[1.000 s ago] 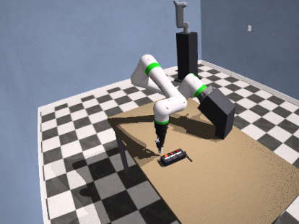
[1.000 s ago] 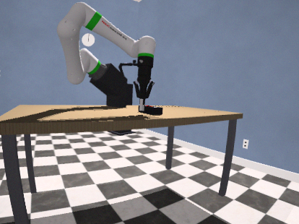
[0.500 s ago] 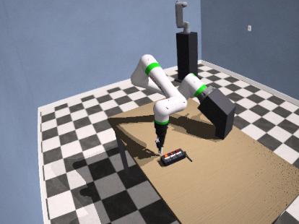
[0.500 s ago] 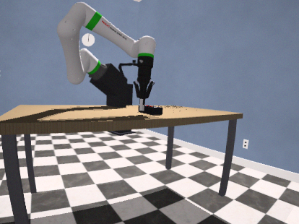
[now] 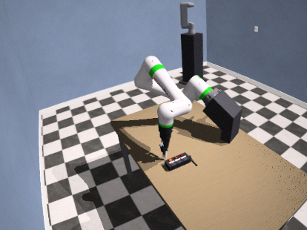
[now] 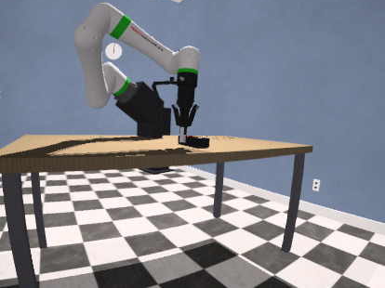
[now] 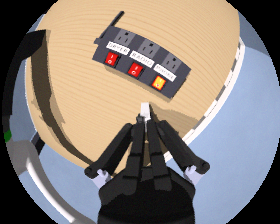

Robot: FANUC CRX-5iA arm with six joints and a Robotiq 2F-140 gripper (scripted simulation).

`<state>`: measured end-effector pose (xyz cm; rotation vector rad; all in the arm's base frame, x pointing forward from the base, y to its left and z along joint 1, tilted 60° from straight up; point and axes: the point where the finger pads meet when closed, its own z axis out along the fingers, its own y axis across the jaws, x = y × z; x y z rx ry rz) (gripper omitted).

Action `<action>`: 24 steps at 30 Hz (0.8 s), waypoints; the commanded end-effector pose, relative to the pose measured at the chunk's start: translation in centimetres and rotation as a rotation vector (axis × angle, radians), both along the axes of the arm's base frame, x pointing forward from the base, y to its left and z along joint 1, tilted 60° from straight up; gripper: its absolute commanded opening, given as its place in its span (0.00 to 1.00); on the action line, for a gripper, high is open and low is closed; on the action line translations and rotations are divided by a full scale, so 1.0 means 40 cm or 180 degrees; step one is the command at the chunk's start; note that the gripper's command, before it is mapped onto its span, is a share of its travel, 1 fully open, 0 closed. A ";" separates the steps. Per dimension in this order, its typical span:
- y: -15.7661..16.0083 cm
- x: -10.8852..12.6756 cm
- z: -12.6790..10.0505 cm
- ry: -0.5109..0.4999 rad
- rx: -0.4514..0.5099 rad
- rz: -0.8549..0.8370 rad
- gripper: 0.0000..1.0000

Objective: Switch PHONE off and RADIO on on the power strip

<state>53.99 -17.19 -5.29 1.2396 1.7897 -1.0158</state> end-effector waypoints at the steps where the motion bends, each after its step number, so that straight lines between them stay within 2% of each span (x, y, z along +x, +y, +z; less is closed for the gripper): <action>1: 0.003 0.000 0.001 -0.0001 0.0000 0.0001 0.00; 3: 0.039 0.002 0.027 -0.0010 -0.0010 0.0001 0.00; 6: 0.151 -0.010 0.092 -0.0010 -0.0009 0.0000 0.00; 8: 0.151 -0.010 0.092 -0.0010 -0.0009 0.0000 0.00; 10: 0.191 -0.019 0.112 -0.0001 0.0001 0.0000 0.00; 24: 0.193 -0.020 0.113 0.0000 0.0002 0.0000 0.00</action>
